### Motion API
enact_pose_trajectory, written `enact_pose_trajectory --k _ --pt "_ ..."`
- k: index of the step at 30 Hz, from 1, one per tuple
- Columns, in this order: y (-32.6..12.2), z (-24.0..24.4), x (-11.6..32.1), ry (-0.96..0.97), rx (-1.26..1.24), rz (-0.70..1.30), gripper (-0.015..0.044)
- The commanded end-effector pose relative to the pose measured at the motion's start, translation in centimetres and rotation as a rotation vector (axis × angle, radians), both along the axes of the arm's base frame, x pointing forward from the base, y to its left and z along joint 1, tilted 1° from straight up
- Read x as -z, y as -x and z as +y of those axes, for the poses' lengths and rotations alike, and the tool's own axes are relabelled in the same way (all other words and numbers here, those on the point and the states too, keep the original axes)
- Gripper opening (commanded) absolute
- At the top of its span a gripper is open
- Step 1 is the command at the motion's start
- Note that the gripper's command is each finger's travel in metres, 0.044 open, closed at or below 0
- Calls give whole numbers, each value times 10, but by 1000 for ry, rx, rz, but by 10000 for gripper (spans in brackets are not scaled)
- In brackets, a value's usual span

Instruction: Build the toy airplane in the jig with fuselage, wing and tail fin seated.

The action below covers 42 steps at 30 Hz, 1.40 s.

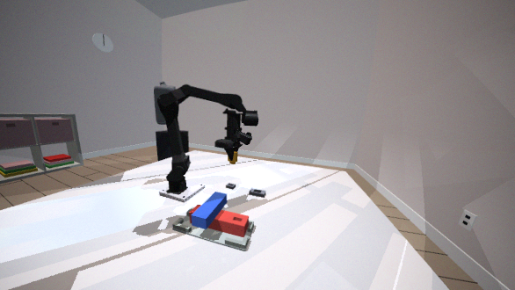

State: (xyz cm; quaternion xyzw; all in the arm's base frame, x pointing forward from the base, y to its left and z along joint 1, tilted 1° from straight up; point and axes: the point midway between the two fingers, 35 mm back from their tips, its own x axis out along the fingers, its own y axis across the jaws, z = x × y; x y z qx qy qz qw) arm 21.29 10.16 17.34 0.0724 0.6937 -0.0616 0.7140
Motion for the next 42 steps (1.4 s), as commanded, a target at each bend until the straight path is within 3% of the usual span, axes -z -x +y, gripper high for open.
enact_pose_trajectory --k 1,42 --pt "-10 -6 0 2 -10 -9 0" --pt "-73 -90 15 12 -64 -11 0"
